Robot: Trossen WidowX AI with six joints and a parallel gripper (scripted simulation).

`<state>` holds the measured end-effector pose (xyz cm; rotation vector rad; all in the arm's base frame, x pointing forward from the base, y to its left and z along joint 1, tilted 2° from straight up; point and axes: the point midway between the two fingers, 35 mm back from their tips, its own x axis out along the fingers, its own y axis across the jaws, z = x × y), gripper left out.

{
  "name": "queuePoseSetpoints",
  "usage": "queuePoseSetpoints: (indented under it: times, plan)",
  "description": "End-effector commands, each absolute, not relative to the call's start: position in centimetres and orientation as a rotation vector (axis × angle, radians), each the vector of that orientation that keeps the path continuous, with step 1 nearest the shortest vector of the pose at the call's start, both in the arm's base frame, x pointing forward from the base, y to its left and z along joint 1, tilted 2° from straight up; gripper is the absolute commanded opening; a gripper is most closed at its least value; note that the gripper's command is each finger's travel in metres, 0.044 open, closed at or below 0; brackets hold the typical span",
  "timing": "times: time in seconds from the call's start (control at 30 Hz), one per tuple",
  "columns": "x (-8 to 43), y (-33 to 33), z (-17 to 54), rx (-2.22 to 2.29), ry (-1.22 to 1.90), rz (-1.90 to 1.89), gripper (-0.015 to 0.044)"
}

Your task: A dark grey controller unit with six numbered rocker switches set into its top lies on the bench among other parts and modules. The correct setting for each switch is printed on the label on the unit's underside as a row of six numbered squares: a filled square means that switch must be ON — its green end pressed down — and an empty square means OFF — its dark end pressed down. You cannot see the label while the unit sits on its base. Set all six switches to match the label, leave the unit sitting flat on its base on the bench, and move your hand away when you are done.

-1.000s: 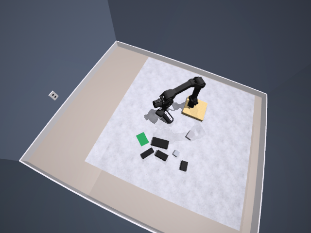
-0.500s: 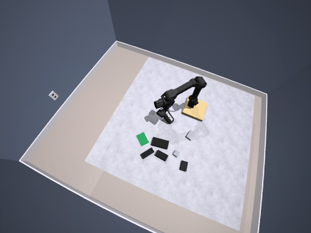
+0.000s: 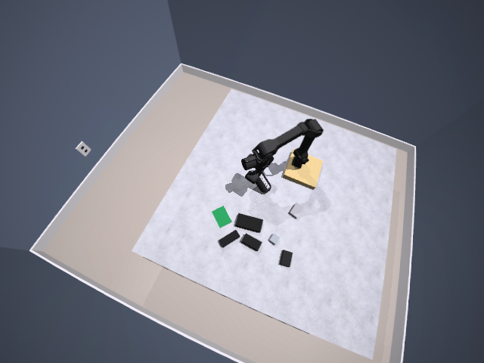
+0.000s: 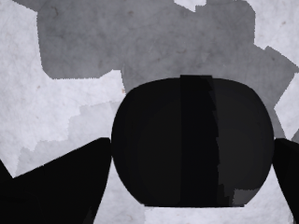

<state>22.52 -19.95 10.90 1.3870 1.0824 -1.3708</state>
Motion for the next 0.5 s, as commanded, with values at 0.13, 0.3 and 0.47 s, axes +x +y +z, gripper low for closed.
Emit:
queuePoseSetpoints:
  times: [0.13,0.3,0.47]
  plan:
    - [22.82,-19.06,11.08,1.398,1.093,-1.362,0.0336]
    - [22.84,-18.89,11.24,1.398,1.093,-1.362,0.0336]
    - [22.86,-18.60,11.63,1.399,1.093,-1.362,0.0336]
